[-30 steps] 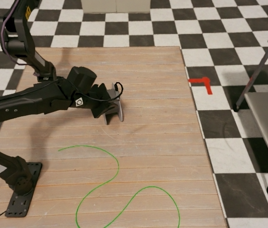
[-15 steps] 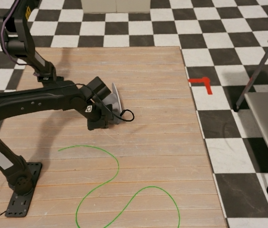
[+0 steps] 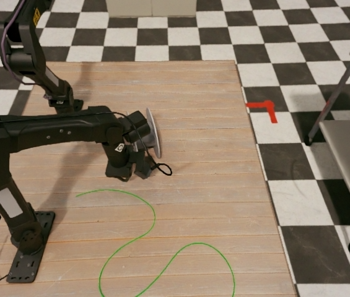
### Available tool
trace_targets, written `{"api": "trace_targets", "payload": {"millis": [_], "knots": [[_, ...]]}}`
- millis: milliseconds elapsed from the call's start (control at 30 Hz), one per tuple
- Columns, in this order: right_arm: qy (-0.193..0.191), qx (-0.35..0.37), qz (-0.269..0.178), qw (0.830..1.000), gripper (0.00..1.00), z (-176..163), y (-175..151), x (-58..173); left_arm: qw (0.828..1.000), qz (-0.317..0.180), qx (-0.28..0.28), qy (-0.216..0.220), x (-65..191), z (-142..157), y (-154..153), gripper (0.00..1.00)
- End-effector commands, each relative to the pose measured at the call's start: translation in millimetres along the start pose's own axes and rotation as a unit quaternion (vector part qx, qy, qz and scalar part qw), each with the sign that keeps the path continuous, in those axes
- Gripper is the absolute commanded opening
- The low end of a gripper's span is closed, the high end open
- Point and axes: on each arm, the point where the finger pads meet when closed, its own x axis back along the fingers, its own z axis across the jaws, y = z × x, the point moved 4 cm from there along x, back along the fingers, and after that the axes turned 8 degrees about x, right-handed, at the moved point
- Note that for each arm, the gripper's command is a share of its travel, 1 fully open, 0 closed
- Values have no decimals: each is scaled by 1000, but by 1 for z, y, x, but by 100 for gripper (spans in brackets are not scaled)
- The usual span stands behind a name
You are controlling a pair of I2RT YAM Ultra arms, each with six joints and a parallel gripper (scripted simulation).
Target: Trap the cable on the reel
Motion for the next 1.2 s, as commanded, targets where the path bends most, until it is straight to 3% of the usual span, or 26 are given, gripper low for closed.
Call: {"api": "trace_targets", "payload": {"millis": [0, 567, 700, 1167], "knots": [[-14, -17, 19, 1000, 30, 0, -5, 6, 1000, 1, 3, 1, 0, -1, -4, 100], [-25, -23, 37, 999, 30, -2, -9, 0, 1000, 1, 3, 1, 0, -1, -4, 100], [-17, -23, 24, 999, 30, -2, -9, 1, 1000, 1, 3, 1, 0, -1, -4, 100], [-25, -23, 37, 999, 30, -1, -8, -42, 1000, 1, 3, 1, 0, -1, -4, 100]]}}
